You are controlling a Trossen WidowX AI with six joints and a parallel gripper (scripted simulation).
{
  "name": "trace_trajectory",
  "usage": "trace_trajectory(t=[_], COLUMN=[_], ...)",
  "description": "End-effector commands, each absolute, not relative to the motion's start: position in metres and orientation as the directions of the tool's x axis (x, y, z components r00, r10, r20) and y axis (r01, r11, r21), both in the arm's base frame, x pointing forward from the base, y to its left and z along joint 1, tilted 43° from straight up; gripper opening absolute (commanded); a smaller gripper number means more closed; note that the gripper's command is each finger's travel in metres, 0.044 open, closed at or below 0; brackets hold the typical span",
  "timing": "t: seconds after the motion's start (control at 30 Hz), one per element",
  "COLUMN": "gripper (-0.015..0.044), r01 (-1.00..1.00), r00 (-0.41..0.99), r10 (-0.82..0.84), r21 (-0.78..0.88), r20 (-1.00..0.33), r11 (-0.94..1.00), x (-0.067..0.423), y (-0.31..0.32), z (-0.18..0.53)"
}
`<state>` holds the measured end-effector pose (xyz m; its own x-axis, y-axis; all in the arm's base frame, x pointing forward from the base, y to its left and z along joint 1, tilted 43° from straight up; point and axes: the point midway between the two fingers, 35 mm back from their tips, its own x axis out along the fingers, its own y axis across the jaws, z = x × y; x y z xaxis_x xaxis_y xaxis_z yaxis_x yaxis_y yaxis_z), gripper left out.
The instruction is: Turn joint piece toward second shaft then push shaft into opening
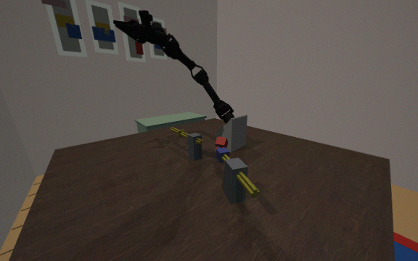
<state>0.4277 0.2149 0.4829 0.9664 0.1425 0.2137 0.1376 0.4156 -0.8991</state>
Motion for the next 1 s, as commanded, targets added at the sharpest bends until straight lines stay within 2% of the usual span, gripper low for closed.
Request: trace_trajectory(t=[0.0, 0.53, 0.97], gripper=[0.044, 0.044, 0.044], r01=[0.03, -0.415, -0.575], r00=[0.976, 0.91, 0.729], r10=[0.182, 0.256, 0.184], r21=[-0.894, -0.697, -0.444], r20=[0.124, -0.327, -0.659], r11=[0.447, 0.584, 0.687], x=[0.432, 0.419, 0.37], y=[0.233, 0.291, 0.308], z=[0.452, 0.301, 0.181])
